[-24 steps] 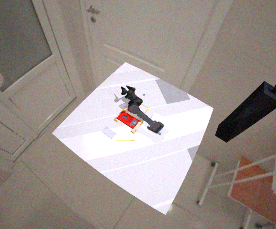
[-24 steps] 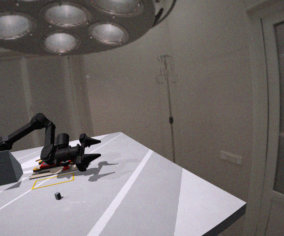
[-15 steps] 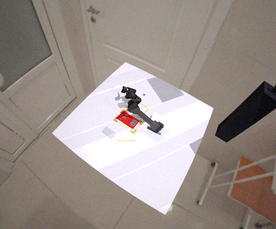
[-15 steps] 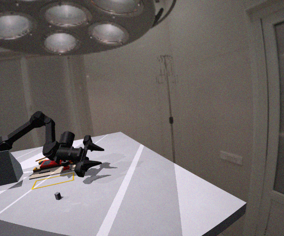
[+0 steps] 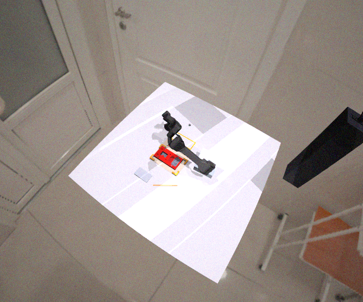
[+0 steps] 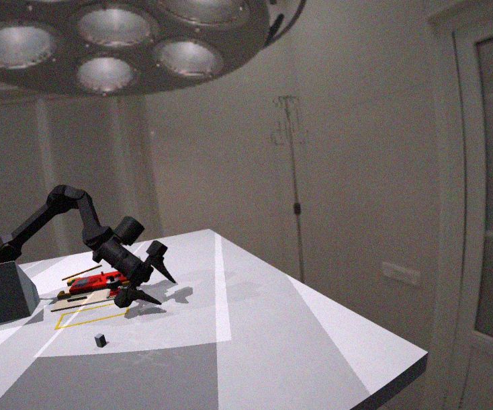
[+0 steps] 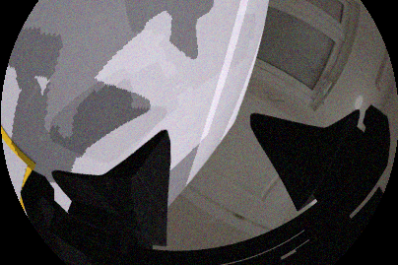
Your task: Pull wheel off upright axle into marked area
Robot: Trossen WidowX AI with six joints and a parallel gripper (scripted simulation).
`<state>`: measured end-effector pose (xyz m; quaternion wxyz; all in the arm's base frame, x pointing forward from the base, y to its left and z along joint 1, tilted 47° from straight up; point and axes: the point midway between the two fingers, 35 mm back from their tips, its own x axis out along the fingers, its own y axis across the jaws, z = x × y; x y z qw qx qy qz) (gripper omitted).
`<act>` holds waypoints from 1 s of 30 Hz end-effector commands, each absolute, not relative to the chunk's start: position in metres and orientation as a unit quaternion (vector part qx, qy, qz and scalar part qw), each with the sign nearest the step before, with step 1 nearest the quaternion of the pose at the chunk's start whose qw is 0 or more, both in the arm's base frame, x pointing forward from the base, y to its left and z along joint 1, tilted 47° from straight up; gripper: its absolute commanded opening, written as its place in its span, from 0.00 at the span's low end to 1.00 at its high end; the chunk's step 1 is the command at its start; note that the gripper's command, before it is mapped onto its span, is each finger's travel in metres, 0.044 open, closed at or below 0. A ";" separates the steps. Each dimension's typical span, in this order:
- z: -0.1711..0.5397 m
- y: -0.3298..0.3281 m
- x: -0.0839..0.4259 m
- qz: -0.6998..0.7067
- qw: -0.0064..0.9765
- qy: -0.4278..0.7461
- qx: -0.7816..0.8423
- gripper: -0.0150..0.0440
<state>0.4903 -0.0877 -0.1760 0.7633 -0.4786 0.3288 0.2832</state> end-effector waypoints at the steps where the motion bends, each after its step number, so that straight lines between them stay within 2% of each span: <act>1: -0.125 -0.074 0.445 0.338 0.793 0.480 -0.163 0.76; 14: -0.081 -0.057 0.401 0.338 0.744 0.575 0.031 0.76; 25: -0.010 -0.038 0.359 0.300 0.646 0.660 0.239 0.76; 30: -0.002 -0.037 0.356 0.295 0.635 0.667 0.257 0.76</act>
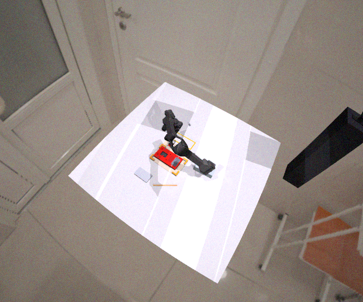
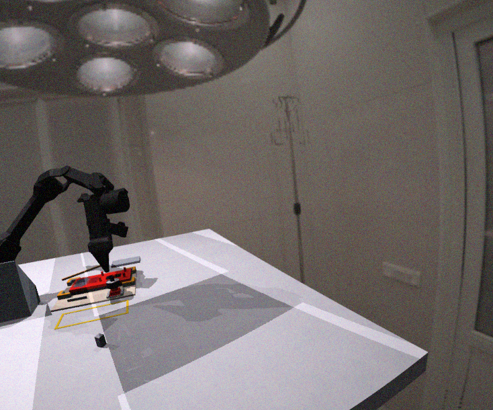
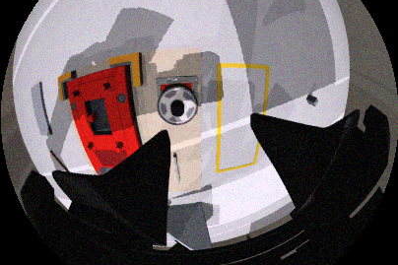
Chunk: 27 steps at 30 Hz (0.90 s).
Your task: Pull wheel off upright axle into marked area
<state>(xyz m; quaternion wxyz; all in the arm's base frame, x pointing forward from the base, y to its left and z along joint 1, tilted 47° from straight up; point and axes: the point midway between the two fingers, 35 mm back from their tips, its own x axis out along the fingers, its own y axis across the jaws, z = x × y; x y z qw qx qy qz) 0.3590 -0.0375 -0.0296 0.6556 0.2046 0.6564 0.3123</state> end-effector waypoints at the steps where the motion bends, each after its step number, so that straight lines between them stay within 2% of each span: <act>1: -0.002 -0.037 0.356 0.295 0.635 0.667 0.257 0.76; 17: -0.005 -0.034 0.363 0.295 0.635 0.666 0.257 0.76; 27: -0.051 0.014 0.359 0.296 0.635 0.666 0.257 0.76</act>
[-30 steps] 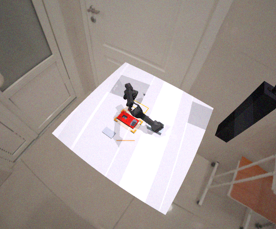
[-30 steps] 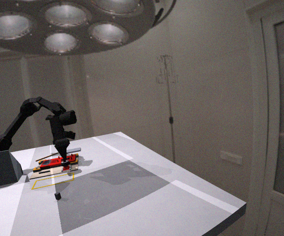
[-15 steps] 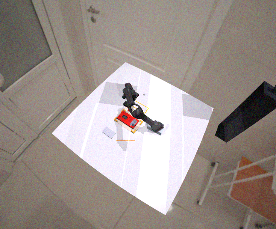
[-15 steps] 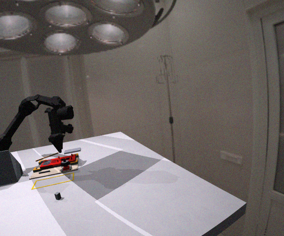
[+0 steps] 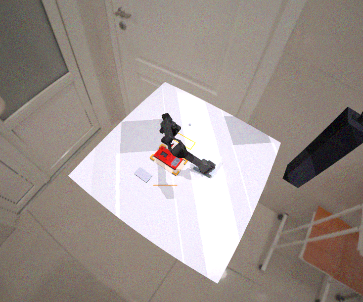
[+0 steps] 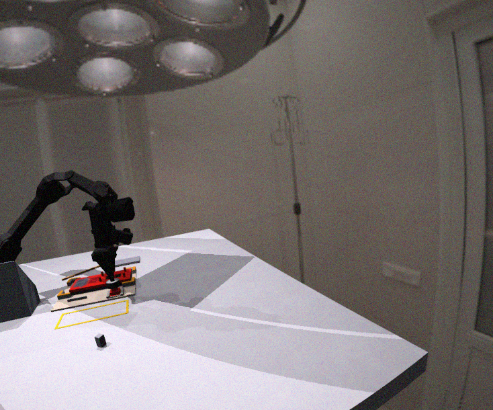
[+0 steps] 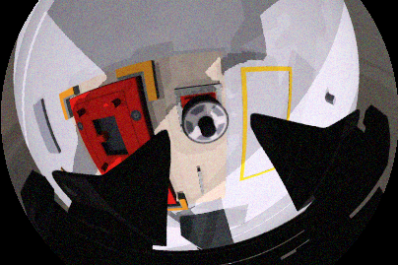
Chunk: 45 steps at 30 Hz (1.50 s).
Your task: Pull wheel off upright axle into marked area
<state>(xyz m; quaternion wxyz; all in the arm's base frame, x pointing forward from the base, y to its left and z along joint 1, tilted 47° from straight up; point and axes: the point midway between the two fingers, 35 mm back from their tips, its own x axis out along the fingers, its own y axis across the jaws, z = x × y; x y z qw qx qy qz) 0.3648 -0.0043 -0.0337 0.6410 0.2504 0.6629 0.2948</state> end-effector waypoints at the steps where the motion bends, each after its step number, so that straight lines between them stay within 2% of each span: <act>1: -0.053 0.017 0.358 0.296 0.635 0.666 0.257 0.76; 5: -0.054 0.018 0.358 0.296 0.635 0.666 0.258 0.76; 9: -0.051 0.016 0.359 0.299 0.633 0.669 0.251 0.58; 17: -0.051 0.016 0.359 0.299 0.633 0.669 0.251 0.49; 22: -0.050 0.016 0.359 0.299 0.633 0.669 0.251 0.27; 23: -0.050 0.015 0.359 0.299 0.633 0.669 0.251 0.25; 45: -0.045 0.010 0.359 0.298 0.634 0.668 0.252 0.25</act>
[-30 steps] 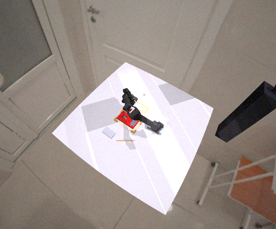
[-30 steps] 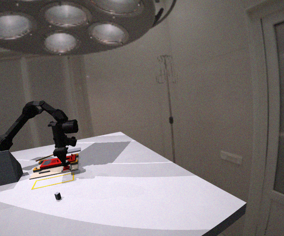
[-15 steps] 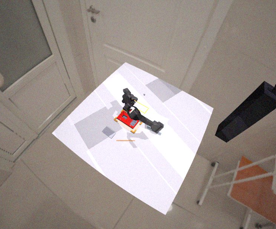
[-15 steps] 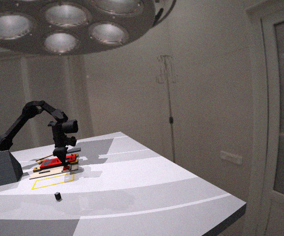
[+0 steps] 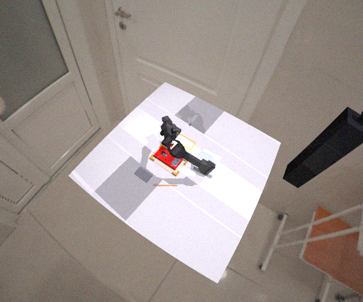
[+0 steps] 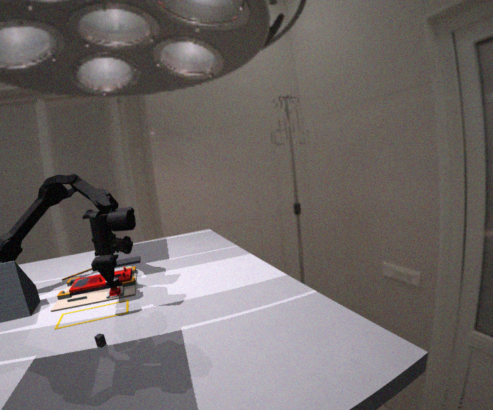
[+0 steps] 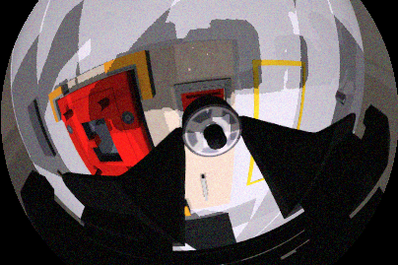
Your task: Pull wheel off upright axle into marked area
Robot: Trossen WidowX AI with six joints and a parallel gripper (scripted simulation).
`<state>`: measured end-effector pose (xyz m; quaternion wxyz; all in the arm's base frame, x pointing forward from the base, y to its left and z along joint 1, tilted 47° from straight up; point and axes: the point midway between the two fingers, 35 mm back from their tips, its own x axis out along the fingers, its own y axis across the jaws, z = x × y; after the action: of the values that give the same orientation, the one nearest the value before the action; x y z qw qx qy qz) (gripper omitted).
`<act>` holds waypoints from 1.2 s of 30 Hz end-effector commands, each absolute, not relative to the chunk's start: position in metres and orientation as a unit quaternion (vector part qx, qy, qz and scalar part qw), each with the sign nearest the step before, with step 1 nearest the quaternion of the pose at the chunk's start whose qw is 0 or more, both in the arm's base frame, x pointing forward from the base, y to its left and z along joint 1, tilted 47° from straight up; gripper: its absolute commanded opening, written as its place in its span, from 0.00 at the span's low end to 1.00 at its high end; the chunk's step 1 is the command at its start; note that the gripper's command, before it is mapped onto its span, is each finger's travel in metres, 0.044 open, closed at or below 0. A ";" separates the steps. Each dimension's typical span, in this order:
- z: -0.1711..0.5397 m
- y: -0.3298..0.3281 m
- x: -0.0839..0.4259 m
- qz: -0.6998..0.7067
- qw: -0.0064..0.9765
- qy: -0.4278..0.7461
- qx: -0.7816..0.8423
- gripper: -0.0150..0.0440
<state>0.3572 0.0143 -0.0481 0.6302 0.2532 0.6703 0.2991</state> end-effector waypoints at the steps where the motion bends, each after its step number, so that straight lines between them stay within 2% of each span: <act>1: -0.045 0.010 0.359 0.298 0.634 0.668 0.252 0.25; 36: -0.037 0.001 0.360 0.297 0.634 0.667 0.254 0.25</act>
<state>0.3576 0.0064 -0.0412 0.6294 0.2552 0.6705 0.2985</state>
